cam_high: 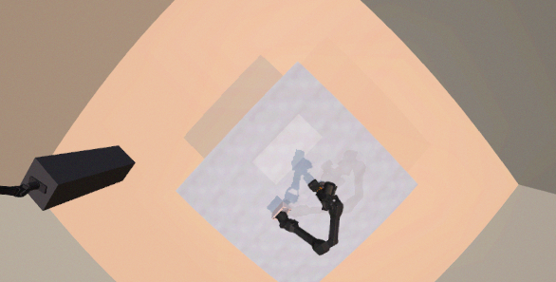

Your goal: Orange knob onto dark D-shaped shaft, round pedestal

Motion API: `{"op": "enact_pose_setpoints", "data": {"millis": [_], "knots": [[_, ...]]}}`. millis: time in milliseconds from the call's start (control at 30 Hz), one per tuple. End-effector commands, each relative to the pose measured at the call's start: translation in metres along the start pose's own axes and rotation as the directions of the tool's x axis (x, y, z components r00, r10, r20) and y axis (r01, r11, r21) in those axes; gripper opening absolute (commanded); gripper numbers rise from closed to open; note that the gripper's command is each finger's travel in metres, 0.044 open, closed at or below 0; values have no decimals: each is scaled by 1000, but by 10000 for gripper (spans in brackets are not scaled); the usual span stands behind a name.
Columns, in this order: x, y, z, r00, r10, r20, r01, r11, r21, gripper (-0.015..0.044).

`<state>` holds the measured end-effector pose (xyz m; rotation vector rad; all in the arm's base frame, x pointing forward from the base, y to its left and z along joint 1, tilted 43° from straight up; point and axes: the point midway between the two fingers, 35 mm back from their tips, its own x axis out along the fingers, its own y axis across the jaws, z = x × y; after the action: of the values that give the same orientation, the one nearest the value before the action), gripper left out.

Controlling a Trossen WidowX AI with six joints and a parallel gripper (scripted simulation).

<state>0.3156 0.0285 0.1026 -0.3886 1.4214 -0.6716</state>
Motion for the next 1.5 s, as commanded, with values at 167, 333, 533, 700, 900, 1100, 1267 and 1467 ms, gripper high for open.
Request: {"op": "enact_pose_setpoints", "data": {"millis": [167,333,533,700,900,1100,1267,1467], "knots": [[3,-25,11,1000,-18,20,18,1000,-4,0],[6,-40,15,999,-31,23,31,1000,-4,0],[10,-58,20,999,-48,26,48,999,-5,0],[13,-63,21,998,-52,26,53,999,-5,0],[25,-64,21,998,-53,26,53,999,-5,0],[37,-64,21,998,-54,27,54,999,-5,0],[33,-64,23,998,-53,27,53,999,1,0],[31,-65,25,998,-53,27,53,999,1,0]]}}
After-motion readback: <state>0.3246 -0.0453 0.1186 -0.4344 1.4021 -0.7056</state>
